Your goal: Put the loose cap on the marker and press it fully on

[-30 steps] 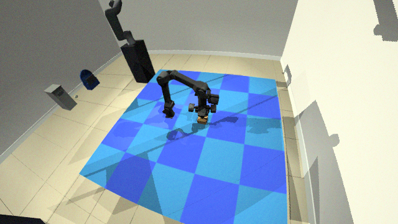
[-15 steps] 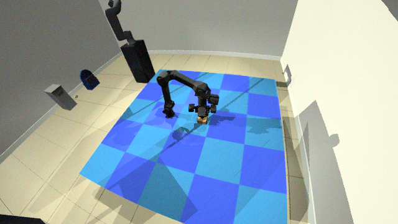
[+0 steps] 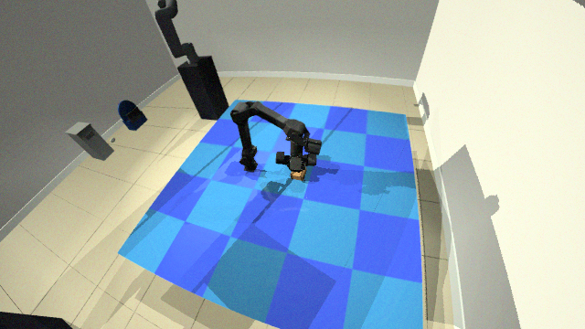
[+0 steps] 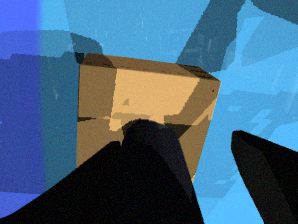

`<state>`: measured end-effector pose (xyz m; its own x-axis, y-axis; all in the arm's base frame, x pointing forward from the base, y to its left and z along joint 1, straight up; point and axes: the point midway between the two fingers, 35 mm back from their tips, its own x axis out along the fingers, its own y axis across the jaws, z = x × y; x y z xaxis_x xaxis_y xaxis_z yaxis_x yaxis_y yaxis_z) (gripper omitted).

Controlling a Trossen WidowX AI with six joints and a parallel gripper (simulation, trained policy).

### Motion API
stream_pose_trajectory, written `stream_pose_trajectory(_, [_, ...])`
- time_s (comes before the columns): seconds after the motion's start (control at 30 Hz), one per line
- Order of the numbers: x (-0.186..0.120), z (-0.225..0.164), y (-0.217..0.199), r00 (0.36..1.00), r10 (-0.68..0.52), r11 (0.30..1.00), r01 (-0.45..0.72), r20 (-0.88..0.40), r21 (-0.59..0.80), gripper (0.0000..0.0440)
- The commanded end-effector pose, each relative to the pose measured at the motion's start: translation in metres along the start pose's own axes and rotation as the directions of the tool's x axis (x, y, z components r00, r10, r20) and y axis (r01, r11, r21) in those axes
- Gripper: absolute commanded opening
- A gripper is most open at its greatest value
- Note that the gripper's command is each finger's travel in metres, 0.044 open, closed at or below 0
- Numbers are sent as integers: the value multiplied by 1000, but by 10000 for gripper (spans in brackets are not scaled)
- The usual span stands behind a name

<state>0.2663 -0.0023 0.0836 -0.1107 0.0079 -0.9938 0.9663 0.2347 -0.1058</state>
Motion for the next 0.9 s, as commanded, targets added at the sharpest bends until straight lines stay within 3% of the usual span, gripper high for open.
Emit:
stream_pose_trajectory(0.0, [6, -2, -12, 999, -37, 999, 36, -8, -6, 312])
stream_pose_trajectory(0.17, [1, -2, -10, 1000, 0, 1000, 0, 1, -14, 436])
stream_pose_trajectory(0.87, [-57, 0, -10, 989, 142, 990, -141, 52, -24, 440])
